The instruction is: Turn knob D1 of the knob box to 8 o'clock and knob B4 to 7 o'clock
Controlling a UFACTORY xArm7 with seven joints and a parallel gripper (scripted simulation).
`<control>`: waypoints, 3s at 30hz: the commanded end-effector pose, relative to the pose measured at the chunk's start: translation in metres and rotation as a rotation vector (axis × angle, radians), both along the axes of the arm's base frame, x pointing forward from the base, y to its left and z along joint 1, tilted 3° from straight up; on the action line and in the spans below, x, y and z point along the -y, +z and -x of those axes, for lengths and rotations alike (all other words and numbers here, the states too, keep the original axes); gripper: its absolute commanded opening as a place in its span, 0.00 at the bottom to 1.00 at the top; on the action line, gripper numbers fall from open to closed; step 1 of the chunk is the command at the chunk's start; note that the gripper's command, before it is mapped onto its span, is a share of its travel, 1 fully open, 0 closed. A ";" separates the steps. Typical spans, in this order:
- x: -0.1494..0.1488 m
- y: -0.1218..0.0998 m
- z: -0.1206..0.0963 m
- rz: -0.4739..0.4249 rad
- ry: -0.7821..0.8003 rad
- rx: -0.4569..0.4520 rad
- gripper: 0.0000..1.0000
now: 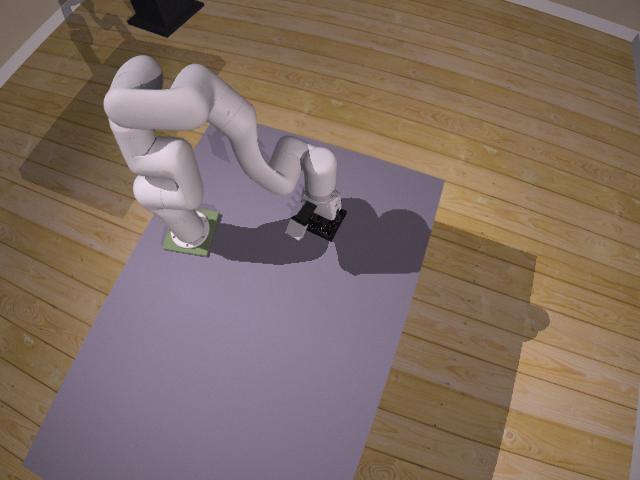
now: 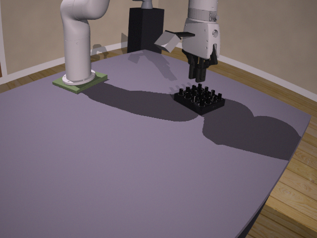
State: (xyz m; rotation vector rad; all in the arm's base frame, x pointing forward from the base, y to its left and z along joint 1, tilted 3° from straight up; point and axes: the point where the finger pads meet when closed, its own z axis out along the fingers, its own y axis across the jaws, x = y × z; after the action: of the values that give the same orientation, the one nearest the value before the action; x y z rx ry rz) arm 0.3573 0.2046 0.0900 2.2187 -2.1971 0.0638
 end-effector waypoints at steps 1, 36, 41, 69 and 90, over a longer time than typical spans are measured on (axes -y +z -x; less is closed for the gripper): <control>-0.001 0.001 -0.001 -0.002 0.000 0.003 0.19; 0.000 -0.009 -0.001 -0.002 0.000 0.003 0.19; 0.000 -0.016 -0.001 -0.002 0.000 0.003 0.19; 0.001 -0.041 -0.002 -0.002 0.000 0.003 0.19; 0.001 -0.043 -0.002 -0.002 0.000 0.003 0.19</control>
State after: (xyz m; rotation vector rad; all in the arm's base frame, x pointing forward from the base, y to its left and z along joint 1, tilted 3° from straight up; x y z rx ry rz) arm 0.3582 0.2032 0.0461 2.2185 -2.1973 0.0641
